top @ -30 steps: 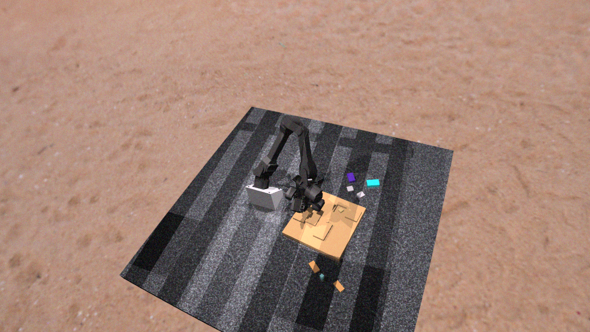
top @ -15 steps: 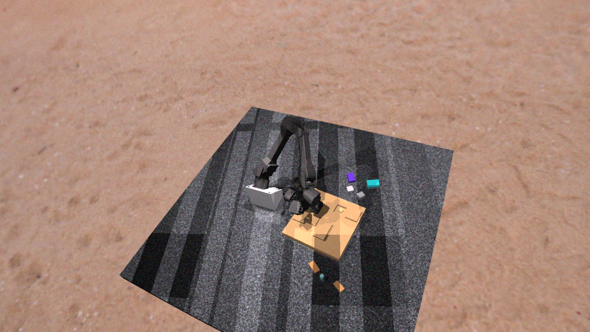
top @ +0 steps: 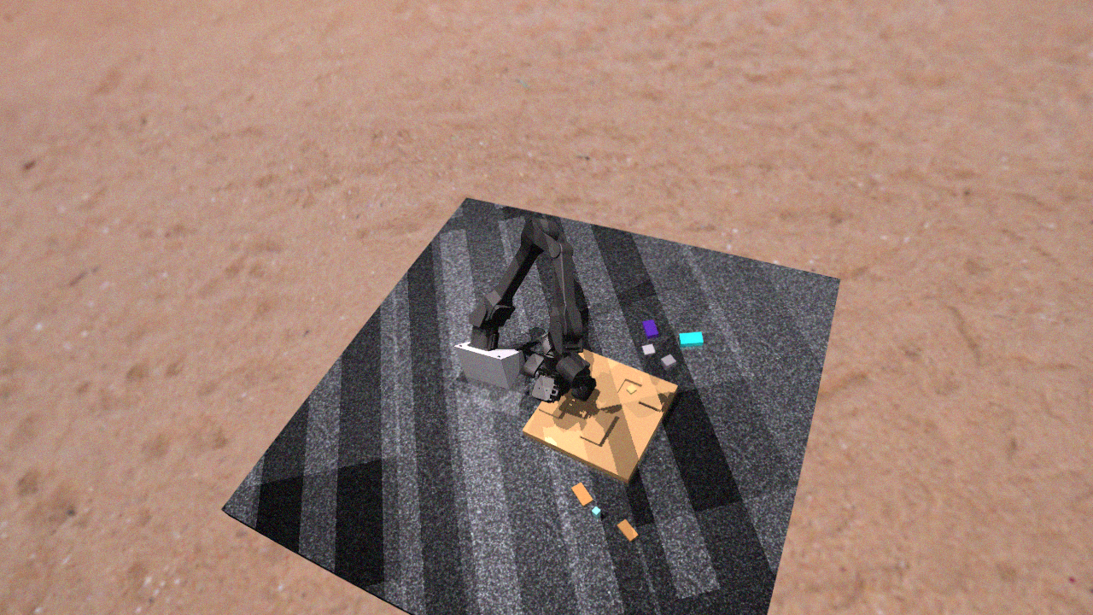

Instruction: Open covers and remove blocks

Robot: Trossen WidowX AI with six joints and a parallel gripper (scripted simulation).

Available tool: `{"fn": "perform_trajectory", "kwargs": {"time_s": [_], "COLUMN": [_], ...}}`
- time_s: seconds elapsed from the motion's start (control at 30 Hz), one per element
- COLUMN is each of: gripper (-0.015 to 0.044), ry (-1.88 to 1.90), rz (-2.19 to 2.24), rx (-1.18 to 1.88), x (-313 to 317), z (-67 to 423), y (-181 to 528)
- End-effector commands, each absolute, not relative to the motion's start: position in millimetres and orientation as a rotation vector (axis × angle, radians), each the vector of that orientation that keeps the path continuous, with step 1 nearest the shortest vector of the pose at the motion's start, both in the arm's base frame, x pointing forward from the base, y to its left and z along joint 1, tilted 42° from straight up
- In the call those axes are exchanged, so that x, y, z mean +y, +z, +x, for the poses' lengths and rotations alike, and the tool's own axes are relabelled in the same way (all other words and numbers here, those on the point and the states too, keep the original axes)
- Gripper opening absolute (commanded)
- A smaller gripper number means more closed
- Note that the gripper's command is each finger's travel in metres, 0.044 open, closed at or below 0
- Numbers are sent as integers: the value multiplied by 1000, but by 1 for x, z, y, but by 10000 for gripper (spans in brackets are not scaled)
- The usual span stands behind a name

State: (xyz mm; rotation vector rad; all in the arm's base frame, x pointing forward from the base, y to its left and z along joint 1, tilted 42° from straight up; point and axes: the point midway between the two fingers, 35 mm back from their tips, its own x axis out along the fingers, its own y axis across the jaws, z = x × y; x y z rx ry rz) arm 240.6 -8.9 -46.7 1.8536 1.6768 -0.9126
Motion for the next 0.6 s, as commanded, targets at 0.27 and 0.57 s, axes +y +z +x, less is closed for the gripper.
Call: {"fn": "perform_trajectory", "kwargs": {"time_s": [0.27,0.57], "gripper": [0,0], "ry": [-906,-907], "rz": [1844,1844], "rx": [1668,1667], "x": [-19,-26], "z": [242,240], "y": [-54,-60]}}
